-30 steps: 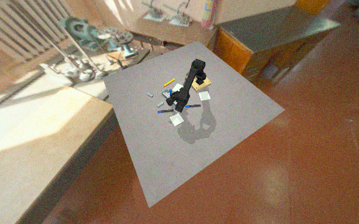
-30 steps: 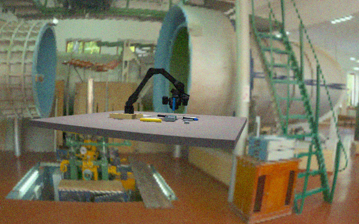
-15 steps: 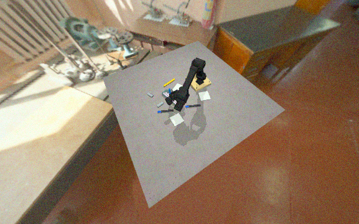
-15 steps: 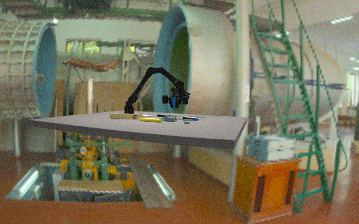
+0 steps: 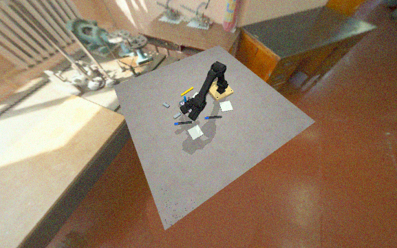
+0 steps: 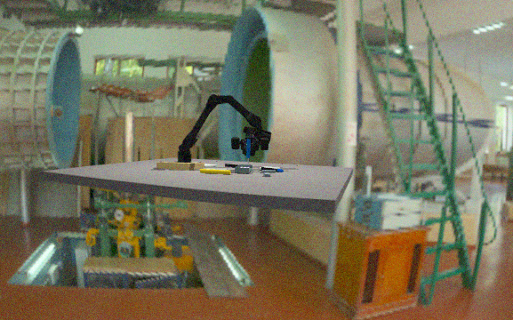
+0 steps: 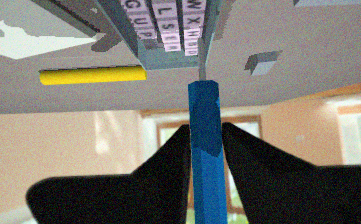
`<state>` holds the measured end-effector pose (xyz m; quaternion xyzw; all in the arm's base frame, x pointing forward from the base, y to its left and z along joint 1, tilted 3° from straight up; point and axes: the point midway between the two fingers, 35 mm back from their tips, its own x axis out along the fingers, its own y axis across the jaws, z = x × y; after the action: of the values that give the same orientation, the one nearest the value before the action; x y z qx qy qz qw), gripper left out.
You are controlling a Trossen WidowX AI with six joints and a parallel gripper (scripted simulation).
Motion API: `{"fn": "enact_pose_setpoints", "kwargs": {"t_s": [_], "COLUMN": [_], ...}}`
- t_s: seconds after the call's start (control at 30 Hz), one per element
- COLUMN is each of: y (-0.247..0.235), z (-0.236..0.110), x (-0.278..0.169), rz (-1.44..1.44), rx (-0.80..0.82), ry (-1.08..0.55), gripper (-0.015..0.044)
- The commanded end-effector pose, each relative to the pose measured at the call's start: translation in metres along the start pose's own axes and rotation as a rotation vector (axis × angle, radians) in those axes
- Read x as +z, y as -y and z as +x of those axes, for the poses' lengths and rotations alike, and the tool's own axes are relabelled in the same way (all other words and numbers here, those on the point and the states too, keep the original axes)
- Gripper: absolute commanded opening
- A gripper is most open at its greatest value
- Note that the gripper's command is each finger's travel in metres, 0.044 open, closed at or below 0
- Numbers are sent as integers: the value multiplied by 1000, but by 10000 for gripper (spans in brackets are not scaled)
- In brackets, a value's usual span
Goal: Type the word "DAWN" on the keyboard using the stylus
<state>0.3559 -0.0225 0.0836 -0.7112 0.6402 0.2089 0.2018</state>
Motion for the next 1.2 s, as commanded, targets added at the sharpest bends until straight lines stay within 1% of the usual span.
{"fn": "enact_pose_setpoints", "kwargs": {"t_s": [0.0, 0.07, 0.17, 1.17], "y": [-2, -2, -1, -1], "z": [5, 5, 7, 14], "x": [6, 6, 7, 20], "rz": [-12, -12, -12, -12], "rx": [3, 3, 3, 3], "ry": [-5, -5, -5, -5], "gripper": [0, 0, 79, 81]}}
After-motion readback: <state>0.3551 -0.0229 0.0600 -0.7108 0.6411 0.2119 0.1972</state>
